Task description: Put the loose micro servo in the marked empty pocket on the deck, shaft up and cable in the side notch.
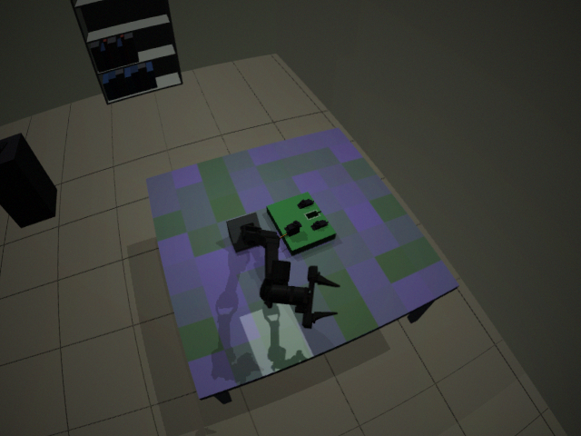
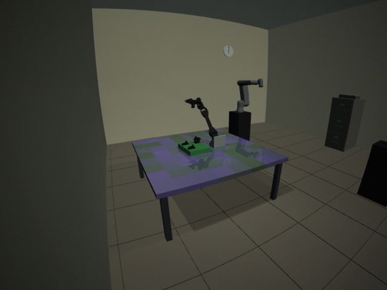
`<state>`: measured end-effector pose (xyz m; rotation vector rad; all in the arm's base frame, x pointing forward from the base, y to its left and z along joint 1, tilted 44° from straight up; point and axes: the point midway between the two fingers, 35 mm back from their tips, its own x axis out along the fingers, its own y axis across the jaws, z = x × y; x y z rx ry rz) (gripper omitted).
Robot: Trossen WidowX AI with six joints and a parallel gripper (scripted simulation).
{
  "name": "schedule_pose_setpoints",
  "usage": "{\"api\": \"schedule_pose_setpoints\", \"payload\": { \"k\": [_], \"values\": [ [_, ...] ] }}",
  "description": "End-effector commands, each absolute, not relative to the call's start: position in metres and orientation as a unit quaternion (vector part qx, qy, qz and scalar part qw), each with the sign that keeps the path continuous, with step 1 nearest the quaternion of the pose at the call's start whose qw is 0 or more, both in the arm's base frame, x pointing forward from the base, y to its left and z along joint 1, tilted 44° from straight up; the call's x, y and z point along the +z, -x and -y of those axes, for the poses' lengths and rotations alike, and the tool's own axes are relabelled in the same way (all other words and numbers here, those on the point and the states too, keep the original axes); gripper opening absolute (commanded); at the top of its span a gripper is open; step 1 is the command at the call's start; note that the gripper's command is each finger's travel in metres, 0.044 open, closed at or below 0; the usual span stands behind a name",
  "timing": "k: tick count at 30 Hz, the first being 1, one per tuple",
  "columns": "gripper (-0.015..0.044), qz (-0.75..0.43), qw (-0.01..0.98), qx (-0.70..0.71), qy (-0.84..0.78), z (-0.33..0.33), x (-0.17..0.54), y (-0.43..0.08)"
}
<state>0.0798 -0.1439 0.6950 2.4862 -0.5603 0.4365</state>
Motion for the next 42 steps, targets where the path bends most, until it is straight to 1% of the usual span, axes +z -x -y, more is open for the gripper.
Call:
{"api": "schedule_pose_setpoints", "payload": {
  "k": [1,2,10,26,32,42],
  "values": [
    [0.0426,0.208,0.273,0.164,-0.925,0.144,0.695,-0.080],
    [0.0440,0.207,0.272,0.165,-0.925,0.145,0.695,-0.080],
    [0.0440,0.184,0.225,0.201,-0.935,0.147,0.699,-0.082],
    [0.0440,0.108,0.011,0.289,-0.951,0.173,0.703,-0.090],
    [0.0440,0.087,-0.038,0.305,-0.948,0.179,0.702,-0.095],
    [0.0440,0.038,-0.190,0.344,-0.919,0.204,0.697,-0.109]
  ]
}}
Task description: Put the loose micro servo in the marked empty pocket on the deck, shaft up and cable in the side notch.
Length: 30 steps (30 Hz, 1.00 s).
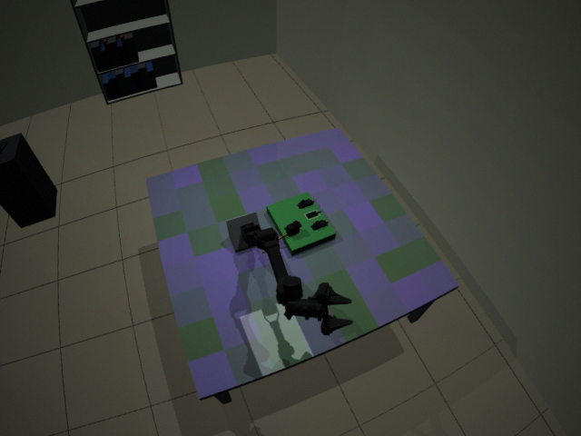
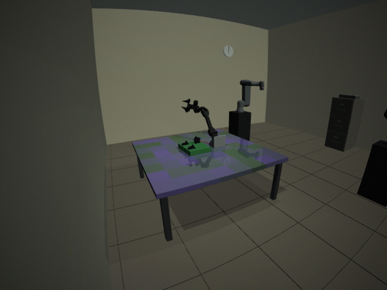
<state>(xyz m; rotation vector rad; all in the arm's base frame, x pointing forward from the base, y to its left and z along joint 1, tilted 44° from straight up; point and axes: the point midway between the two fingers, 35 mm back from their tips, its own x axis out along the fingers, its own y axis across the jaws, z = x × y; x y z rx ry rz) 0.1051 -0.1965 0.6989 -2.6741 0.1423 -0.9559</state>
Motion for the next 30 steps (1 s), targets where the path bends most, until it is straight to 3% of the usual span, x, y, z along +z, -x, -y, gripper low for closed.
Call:
{"api": "schedule_pose_setpoints", "payload": {
  "k": [1,30],
  "values": [
    [0.0440,-0.036,0.199,-0.346,0.916,0.205,0.697,-0.110],
    [0.0440,0.049,0.584,-0.348,0.732,0.264,0.641,-0.187]
  ]
}}
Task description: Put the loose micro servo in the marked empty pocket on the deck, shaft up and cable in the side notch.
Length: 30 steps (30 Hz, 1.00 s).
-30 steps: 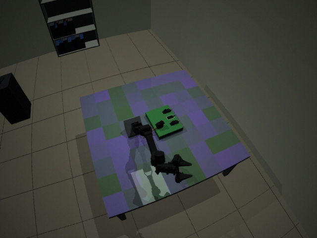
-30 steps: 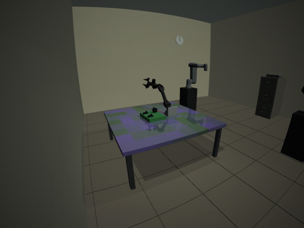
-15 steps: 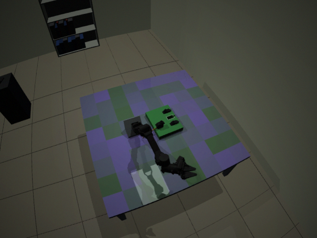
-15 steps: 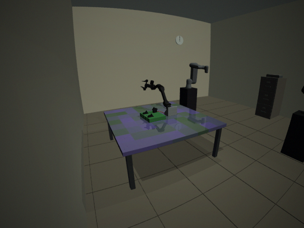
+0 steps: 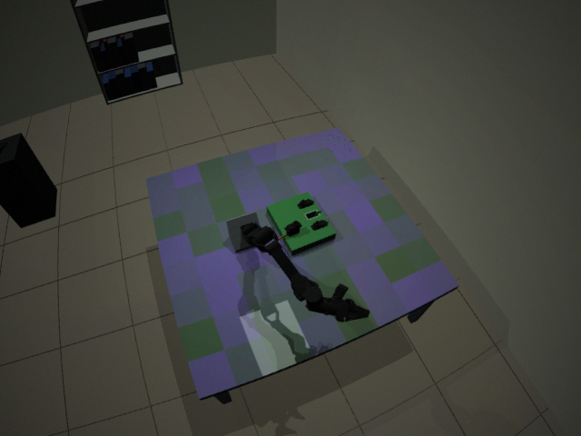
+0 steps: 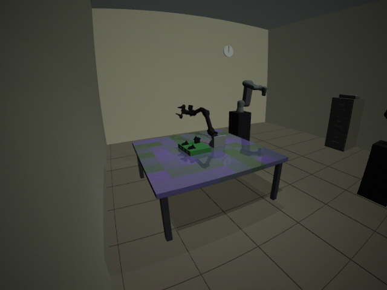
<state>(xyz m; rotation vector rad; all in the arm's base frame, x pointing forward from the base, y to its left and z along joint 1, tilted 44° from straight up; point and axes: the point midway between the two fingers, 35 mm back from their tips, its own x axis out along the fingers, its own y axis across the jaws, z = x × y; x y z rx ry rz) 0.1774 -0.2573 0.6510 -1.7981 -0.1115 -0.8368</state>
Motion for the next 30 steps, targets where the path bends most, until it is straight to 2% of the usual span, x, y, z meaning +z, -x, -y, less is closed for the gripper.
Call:
{"api": "schedule_pose_setpoints", "payload": {
  "k": [1,13,30],
  "values": [
    [0.0440,0.052,0.594,-0.347,0.724,0.264,0.640,-0.189],
    [0.0440,0.046,0.743,-0.309,0.592,0.279,0.590,-0.242],
    [0.0440,-0.019,0.892,-0.230,0.389,0.267,0.495,-0.323]
  ]
}}
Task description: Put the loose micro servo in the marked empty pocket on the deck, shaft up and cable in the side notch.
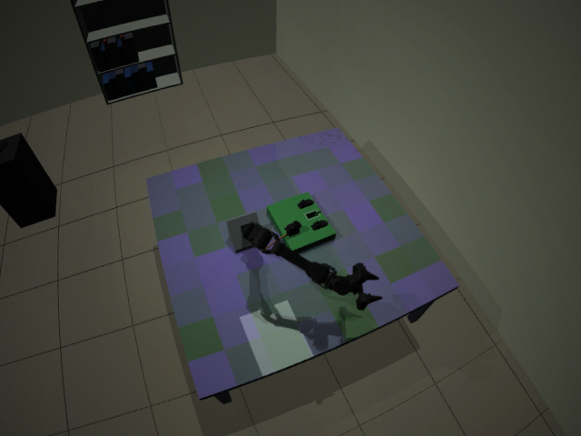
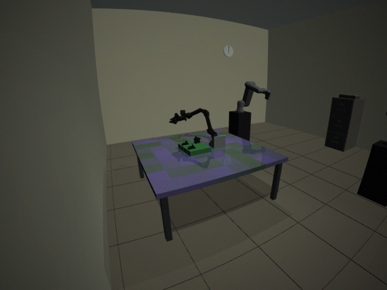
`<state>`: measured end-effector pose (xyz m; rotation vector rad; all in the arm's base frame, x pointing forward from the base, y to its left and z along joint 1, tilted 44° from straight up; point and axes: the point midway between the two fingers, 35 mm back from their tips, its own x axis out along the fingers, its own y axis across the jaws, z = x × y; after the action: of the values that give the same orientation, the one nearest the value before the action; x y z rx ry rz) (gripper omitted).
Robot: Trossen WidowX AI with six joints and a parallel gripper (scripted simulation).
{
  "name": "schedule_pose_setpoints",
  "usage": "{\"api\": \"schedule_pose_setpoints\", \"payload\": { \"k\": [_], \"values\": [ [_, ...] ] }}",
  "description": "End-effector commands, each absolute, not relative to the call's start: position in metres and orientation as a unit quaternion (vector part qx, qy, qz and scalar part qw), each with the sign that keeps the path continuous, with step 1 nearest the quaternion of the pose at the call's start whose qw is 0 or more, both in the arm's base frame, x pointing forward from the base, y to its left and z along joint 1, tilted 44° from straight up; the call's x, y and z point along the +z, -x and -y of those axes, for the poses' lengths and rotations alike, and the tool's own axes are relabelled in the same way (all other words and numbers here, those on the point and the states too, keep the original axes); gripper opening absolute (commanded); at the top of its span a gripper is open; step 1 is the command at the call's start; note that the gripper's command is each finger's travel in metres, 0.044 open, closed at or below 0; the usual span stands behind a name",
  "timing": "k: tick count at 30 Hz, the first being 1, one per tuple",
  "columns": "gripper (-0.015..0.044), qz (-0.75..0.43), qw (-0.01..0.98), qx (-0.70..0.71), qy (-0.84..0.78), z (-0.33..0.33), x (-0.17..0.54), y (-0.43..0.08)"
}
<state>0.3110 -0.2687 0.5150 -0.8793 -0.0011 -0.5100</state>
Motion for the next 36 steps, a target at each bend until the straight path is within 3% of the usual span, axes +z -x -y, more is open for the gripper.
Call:
{"api": "schedule_pose_setpoints", "payload": {
  "k": [1,21,36],
  "values": [
    [0.0440,-0.024,0.897,-0.226,0.378,0.265,0.489,-0.327],
    [0.0440,-0.228,0.957,-0.124,0.128,0.174,0.330,-0.398],
    [0.0440,-0.451,0.887,-0.095,0.029,0.068,0.204,-0.376]
  ]
}}
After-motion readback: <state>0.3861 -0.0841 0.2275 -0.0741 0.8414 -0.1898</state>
